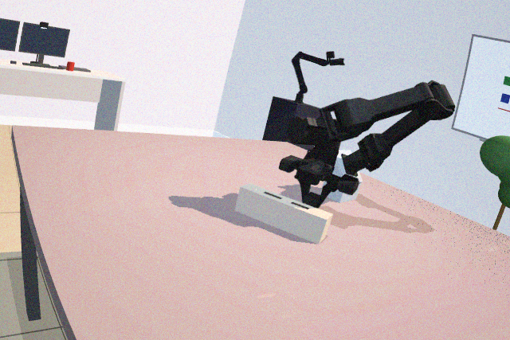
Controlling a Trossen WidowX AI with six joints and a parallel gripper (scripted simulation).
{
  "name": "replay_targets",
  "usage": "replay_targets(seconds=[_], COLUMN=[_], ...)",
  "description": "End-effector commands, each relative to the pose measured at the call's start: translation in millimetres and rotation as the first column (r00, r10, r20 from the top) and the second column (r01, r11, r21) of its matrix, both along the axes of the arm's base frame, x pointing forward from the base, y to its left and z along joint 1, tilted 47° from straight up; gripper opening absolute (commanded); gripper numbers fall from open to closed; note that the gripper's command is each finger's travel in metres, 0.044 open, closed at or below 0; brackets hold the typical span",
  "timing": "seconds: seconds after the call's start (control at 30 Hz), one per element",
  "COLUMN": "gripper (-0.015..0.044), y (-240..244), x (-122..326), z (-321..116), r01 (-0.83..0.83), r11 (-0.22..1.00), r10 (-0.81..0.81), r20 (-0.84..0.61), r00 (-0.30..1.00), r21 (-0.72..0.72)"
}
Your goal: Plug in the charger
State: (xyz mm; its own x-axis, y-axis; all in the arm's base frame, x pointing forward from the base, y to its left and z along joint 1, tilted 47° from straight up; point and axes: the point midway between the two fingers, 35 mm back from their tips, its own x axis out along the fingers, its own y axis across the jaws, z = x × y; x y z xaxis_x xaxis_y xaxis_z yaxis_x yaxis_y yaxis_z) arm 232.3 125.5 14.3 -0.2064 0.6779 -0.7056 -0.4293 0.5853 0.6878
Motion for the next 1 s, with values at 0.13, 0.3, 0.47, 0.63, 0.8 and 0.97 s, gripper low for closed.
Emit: replay_targets(seconds=[0.13, 0.3, 0.47, 0.63, 0.8, 0.97], gripper=[0.0000, 0.0000, 0.0000, 0.0000, 0.0000, 0.0000], y=[6, 10, 13, 17, 21, 24], x=[10, 15, 20, 25, 30, 34], z=[4, 6, 8, 10, 11, 13], r01=[-0.001, -0.003, -0.005, -0.007, -0.009, -0.011], r11=[1.000, 1.000, 1.000, 1.000, 1.000, 1.000], r10=[0.001, 0.003, 0.005, 0.007, 0.009, 0.011], r20=[0.001, 0.003, 0.005, 0.007, 0.009, 0.011], r00=[1.000, 1.000, 1.000, 1.000, 1.000, 1.000], r21=[0.004, 0.006, 0.007, 0.008, 0.010, 0.011])
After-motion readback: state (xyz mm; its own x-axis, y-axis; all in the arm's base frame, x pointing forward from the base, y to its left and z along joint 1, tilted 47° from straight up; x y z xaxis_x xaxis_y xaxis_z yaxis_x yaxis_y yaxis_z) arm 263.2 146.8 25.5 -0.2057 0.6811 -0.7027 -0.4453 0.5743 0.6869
